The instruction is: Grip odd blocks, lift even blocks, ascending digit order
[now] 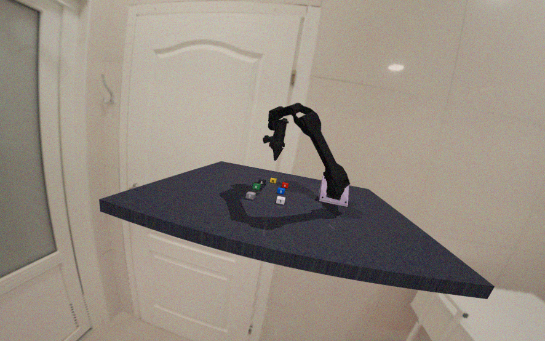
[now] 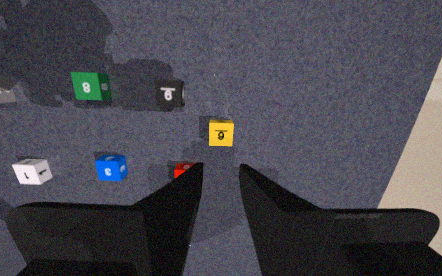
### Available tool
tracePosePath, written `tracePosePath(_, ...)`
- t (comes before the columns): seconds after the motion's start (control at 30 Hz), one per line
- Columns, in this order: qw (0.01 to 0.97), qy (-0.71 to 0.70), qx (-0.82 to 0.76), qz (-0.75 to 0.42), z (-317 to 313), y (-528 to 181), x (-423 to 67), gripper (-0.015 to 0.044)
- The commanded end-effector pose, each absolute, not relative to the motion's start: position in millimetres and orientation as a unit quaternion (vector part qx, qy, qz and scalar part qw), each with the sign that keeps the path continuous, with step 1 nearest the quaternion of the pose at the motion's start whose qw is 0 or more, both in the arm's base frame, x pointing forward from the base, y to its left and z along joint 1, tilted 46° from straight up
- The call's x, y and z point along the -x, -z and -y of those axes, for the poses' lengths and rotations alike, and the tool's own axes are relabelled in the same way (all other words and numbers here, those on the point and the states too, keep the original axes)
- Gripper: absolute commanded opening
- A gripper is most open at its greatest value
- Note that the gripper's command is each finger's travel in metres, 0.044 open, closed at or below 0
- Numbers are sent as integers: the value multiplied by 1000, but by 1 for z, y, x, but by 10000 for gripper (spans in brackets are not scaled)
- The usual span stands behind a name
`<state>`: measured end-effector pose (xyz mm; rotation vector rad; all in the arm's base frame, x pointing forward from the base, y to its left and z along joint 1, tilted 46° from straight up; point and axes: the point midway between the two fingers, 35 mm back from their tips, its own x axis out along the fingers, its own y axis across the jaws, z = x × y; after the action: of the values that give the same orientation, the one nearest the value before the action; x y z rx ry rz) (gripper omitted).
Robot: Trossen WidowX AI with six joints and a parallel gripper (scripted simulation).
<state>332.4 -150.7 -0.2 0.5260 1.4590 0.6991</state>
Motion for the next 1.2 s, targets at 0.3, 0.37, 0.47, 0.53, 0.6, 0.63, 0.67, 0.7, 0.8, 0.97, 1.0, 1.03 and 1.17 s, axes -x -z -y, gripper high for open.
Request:
tracePosePath(0.3,673,-304,-235,-632,6,-151,-364,120)
tracePosePath(0.37,672,-309,-239,-629,-21,-177,-357,120)
tracePosePath(0.47,669,-317,-245,-626,-52,-205,-344,120)
tracePosePath(0.53,669,-318,-246,-625,-54,-207,-343,120)
tracePosePath(0.6,669,-318,-246,-625,-54,-207,-343,120)
tracePosePath(0.63,669,-318,-246,-625,-54,-207,-343,120)
tracePosePath(0.67,669,-318,-246,-625,-54,-207,-343,120)
tracePosePath(0.7,669,-318,-246,-625,-54,-207,-343,120)
tracePosePath(0.8,666,-318,-242,-630,-71,-190,-345,199)
tracePosePath(0.97,658,-318,-235,-641,-113,-152,-342,330)
tracePosePath(1.0,658,-318,-235,-641,-113,-152,-342,356)
tracePosePath(1.03,658,-318,-235,-641,-113,-152,-342,383)
tracePosePath(1.17,658,-318,-235,-641,-115,-150,-342,400)
